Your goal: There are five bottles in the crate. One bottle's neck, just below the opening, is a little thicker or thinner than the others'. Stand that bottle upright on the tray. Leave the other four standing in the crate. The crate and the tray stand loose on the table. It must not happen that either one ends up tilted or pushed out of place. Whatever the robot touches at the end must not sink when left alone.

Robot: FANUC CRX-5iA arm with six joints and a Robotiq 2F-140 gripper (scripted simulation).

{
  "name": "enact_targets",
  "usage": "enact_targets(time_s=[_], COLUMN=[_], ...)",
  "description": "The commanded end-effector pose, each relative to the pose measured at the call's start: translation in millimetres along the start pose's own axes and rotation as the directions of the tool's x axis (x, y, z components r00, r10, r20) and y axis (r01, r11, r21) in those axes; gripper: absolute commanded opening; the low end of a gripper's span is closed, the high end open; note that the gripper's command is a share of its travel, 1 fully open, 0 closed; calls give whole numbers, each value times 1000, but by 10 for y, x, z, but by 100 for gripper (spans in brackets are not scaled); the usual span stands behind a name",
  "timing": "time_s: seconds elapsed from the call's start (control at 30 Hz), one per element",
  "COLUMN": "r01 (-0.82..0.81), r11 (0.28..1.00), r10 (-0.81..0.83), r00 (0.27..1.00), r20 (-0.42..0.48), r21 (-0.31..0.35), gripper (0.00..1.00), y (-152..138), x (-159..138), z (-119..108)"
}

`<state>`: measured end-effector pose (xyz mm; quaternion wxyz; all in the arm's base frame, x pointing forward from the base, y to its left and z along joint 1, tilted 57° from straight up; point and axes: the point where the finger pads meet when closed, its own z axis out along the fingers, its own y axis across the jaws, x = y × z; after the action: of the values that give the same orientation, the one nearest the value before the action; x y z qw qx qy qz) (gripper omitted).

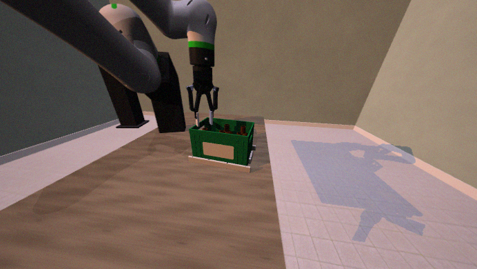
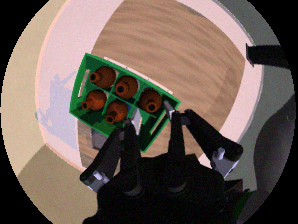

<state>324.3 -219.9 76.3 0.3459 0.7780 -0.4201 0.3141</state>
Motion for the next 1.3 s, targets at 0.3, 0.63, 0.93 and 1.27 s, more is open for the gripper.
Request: enact_targets(time_s=[0.3,0.63,0.93,1.27], r01=[1,1,1,1], r11=[999,999,999,999], r10=[0,0,0,0], r00=[1000,1000,1000,1000], r20=[-30,-30,-30,-30], r21=[41,41,41,41], gripper=[44,44,44,44], y=[3,-1,-5,-9], x=[-4,0,2,5], z=[47,152,242,335])
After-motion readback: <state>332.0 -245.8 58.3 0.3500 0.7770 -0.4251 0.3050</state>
